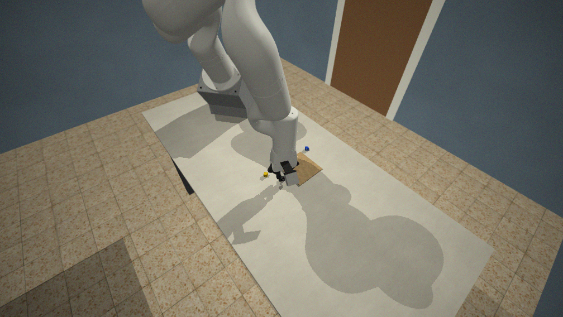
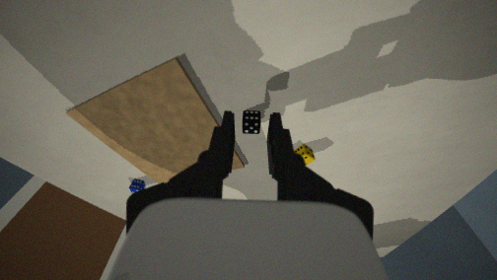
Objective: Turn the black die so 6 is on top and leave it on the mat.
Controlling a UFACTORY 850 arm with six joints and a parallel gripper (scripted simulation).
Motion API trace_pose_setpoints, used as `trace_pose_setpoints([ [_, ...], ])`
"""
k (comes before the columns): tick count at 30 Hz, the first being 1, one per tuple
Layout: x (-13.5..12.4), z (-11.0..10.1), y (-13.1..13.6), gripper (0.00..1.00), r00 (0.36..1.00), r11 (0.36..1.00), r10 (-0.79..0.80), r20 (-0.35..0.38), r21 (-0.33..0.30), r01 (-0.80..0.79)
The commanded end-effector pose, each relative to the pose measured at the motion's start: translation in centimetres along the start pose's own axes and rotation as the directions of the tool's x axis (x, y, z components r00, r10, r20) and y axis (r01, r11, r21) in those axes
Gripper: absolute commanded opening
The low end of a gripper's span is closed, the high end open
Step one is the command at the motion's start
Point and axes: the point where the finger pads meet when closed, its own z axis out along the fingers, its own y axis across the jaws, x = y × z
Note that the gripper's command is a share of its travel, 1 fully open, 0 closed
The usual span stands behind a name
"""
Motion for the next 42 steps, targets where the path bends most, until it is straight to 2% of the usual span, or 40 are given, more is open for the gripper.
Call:
trace_pose_setpoints([
  [1,0.1,0.0,0.0,0.31,1.000,1.000,0.000,-0.001,0.000,0.000],
  [27,0.1,0.0,0.0,0.31,1.000,1.000,0.000,-0.001,0.000,0.000],
  [42,0.1,1.2,0.0,0.31,1.000,1.000,0.000,-0.001,0.000,0.000],
])
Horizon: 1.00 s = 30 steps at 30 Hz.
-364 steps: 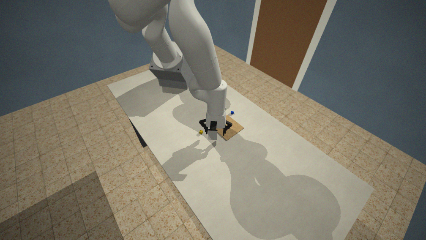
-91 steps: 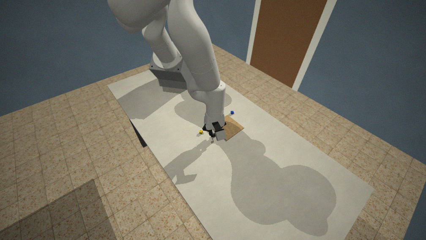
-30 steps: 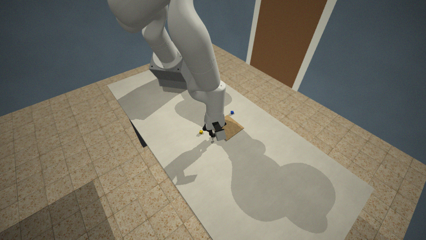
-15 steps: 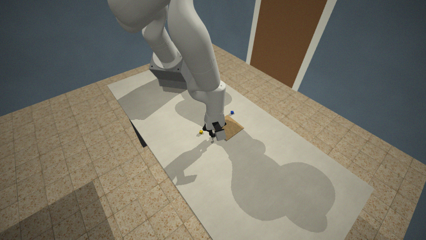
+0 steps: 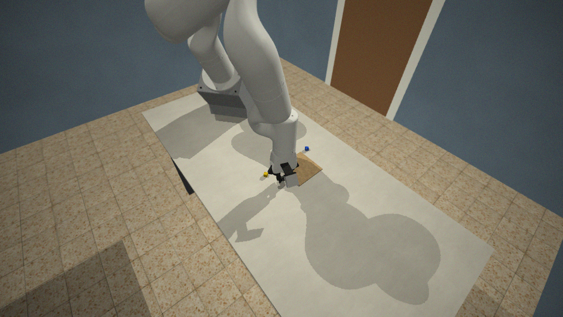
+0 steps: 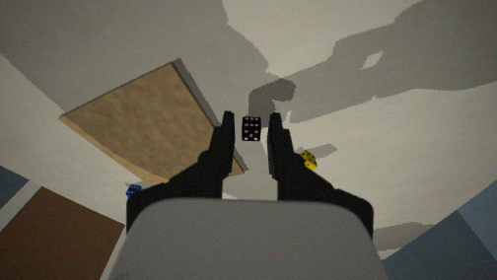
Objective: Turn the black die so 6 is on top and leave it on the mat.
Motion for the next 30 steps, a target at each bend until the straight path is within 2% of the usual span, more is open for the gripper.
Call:
trace_pose_setpoints([
  [1,0.06,0.34,-0.02,0.31,1.000,1.000,0.000,-0.001,0.000,0.000],
  [30,0.06,0.96,-0.02,0.31,1.000,1.000,0.000,-0.001,0.000,0.000],
])
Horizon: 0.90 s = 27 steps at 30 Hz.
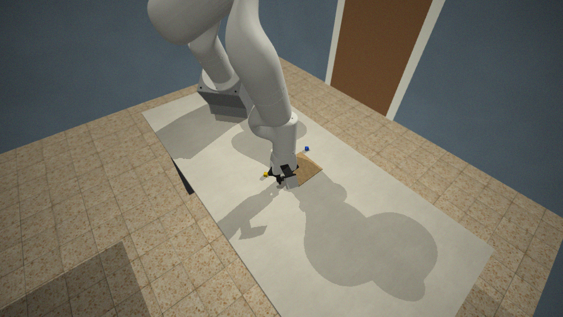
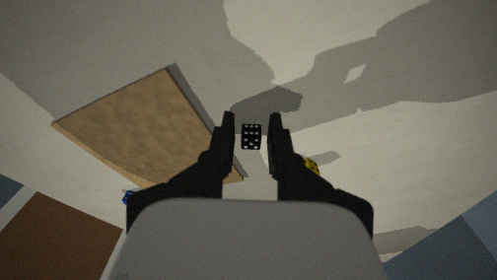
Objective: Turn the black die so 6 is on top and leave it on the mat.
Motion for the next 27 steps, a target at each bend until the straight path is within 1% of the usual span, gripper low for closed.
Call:
trace_pose_setpoints([
  [1,0.06,-0.04,-0.02,0.31,1.000,1.000,0.000,-0.001,0.000,0.000],
  [19,0.06,-0.04,-0.02,0.31,1.000,1.000,0.000,-0.001,0.000,0.000],
  [20,0.06,-0.04,-0.02,0.11,1.000,1.000,0.000,-0.001,0.000,0.000],
  [27,0.06,-0.04,-0.02,0.11,1.000,1.000,0.000,-0.001,0.000,0.000],
])
